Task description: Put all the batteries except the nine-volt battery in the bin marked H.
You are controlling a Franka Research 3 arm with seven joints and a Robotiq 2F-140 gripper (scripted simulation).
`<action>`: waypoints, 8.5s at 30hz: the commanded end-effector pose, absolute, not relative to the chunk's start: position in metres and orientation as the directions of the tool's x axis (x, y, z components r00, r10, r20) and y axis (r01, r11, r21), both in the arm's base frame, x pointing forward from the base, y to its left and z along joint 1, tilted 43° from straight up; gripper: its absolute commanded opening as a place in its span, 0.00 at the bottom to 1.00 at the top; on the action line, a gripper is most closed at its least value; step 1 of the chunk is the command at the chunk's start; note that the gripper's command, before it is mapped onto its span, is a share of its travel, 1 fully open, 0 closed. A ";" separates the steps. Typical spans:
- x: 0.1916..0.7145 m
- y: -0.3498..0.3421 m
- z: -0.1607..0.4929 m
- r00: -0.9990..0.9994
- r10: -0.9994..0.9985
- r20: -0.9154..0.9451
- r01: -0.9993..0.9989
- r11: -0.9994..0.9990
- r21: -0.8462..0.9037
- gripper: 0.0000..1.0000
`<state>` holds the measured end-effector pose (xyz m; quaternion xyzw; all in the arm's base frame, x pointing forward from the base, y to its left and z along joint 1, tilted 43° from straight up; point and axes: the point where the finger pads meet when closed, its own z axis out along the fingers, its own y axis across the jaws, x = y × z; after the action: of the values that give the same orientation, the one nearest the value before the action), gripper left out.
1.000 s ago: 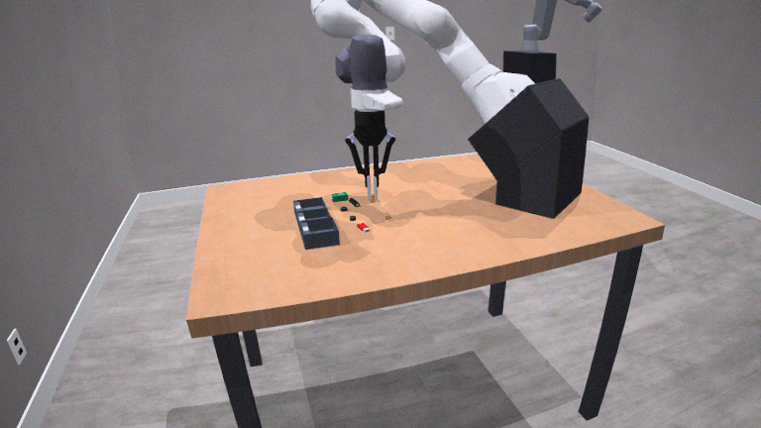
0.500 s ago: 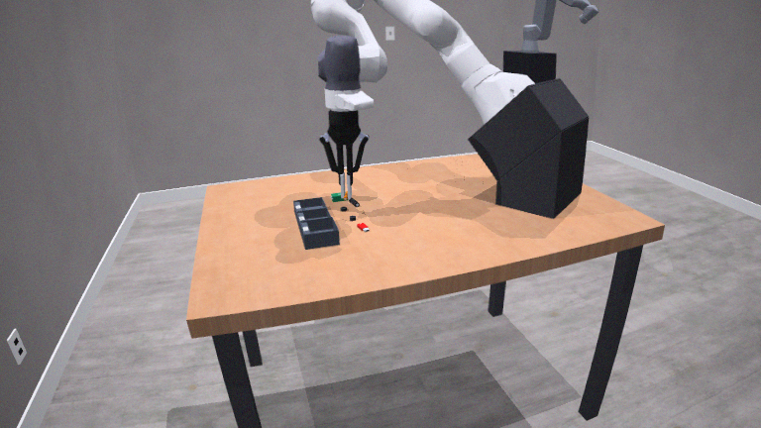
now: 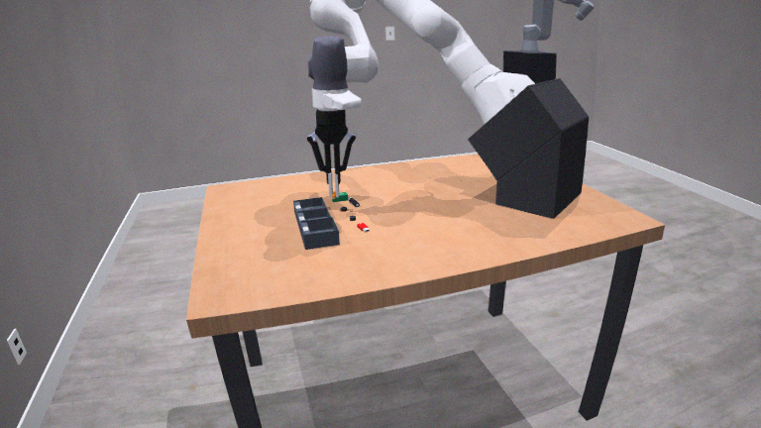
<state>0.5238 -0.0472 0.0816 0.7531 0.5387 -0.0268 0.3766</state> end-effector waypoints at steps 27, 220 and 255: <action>0.571 -0.070 0.124 0.155 0.802 -0.576 0.922 0.092 0.376 0.03; 0.445 -0.097 0.104 -0.011 0.773 -0.634 0.935 0.233 0.268 0.17; 0.447 -0.101 0.108 -0.011 0.773 -0.634 0.935 0.233 0.268 0.17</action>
<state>0.4471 -0.1016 0.1081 0.6088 0.7008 -0.1149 0.3536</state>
